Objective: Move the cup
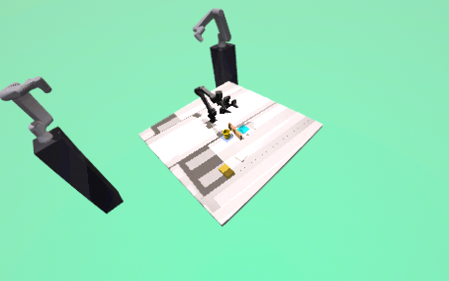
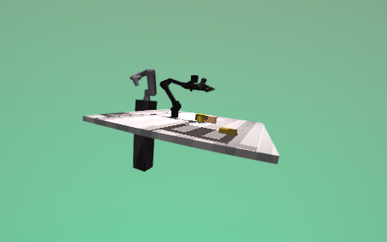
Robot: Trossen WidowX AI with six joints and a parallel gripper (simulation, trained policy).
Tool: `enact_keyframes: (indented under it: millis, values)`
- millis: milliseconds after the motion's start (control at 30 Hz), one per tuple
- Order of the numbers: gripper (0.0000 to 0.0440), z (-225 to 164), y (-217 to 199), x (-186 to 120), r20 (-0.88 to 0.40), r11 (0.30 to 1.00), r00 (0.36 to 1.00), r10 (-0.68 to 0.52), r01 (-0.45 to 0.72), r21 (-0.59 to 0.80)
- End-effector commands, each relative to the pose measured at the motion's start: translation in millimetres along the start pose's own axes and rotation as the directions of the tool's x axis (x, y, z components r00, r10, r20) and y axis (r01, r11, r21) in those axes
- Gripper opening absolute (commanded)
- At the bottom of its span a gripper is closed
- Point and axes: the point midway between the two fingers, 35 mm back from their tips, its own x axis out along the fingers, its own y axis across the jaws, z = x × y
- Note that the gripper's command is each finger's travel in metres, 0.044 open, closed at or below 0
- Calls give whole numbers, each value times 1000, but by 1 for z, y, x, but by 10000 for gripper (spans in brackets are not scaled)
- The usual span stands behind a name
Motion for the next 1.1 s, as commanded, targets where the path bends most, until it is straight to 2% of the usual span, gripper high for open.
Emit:
enact_keyframes:
  millis: [0,367,433,633,867,1067]
  values:
    - [374,-1,0,0,-6,1000,1000,-1,1,3]
    - [85,-17,8,-2,-116,999,993,6,-1,44]
    - [51,-21,10,-2,-144,999,989,12,-4,53]
    - [54,-28,21,-1,-225,996,973,44,-25,84]
    - [93,-35,32,-2,-317,992,945,77,-40,121]
    - [92,-42,40,-3,-399,988,912,99,-43,148]
